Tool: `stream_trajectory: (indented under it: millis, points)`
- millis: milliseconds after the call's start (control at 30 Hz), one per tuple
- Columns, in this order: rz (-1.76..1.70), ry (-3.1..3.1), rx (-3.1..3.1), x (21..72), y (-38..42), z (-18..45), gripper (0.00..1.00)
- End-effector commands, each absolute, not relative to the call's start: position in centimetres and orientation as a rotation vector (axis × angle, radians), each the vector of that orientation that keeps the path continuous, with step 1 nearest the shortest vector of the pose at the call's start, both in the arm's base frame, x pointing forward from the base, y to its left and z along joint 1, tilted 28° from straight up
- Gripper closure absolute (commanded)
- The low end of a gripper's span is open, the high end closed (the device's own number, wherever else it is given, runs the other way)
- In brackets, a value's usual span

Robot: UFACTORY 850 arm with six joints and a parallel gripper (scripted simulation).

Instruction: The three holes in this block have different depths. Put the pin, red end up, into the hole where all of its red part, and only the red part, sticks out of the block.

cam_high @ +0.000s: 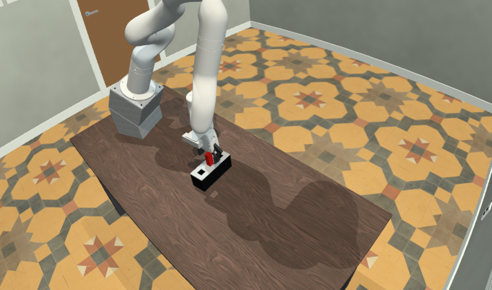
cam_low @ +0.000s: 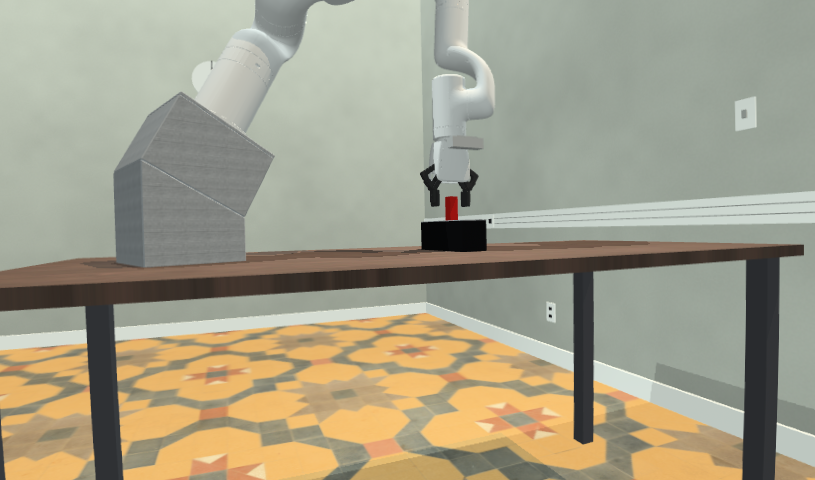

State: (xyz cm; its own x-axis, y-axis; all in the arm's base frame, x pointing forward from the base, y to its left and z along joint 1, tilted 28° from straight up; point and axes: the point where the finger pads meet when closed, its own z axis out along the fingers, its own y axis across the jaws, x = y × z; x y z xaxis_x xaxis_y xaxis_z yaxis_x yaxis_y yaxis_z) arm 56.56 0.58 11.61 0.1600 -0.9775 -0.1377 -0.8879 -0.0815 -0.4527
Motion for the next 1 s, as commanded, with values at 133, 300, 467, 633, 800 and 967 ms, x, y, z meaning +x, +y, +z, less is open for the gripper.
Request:
stream_trajectory:
  millis: [133,300,467,633,800,967]
  points:
    - [-0.280,1.768,-2.012,56.6,0.6,11.7,0.00]
    - [-0.280,1.768,-2.012,56.6,0.6,11.7,0.00]
    - [-0.280,1.768,-2.012,56.6,0.6,11.7,0.00]
    - [-0.280,1.768,-2.012,56.1,0.3,12.7,0.00]
    - [-0.280,1.768,-2.012,56.1,0.3,12.7,0.00]
    - [-0.280,1.768,-2.012,56.1,0.3,12.7,0.00]
